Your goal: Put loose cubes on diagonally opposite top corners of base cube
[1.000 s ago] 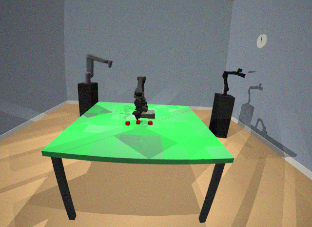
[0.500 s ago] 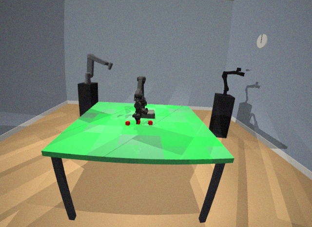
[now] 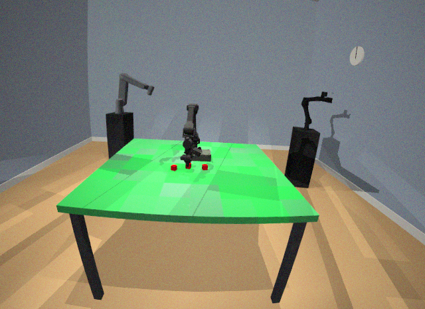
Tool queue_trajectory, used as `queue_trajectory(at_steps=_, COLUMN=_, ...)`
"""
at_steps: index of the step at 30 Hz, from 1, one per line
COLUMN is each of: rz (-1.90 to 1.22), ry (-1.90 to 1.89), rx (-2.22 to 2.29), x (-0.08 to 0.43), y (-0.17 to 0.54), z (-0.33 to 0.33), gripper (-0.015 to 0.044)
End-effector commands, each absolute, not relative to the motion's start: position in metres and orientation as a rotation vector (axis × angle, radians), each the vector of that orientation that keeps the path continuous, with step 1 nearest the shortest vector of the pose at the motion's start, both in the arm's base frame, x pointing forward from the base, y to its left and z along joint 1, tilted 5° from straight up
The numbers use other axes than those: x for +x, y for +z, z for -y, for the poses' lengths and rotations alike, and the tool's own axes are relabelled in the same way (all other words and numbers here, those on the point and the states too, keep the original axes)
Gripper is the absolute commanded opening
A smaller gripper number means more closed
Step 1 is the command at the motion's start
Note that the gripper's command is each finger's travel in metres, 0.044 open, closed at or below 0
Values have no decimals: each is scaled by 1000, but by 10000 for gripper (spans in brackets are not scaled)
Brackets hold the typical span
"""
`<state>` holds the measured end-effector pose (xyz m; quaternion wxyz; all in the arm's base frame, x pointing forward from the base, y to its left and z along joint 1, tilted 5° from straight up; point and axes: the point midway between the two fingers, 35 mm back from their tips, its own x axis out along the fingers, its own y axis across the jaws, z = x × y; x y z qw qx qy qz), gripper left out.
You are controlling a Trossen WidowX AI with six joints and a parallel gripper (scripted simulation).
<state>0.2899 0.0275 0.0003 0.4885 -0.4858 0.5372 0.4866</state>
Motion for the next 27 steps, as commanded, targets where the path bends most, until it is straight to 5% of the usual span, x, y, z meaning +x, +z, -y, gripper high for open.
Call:
queue_trajectory(at_steps=1, rz=-1293, ry=1172, rx=-1194, x=296, y=13, z=-28, gripper=105)
queue_trajectory(at_steps=27, rz=-1293, ry=1172, rx=-1193, x=298, y=95, z=-32, gripper=105)
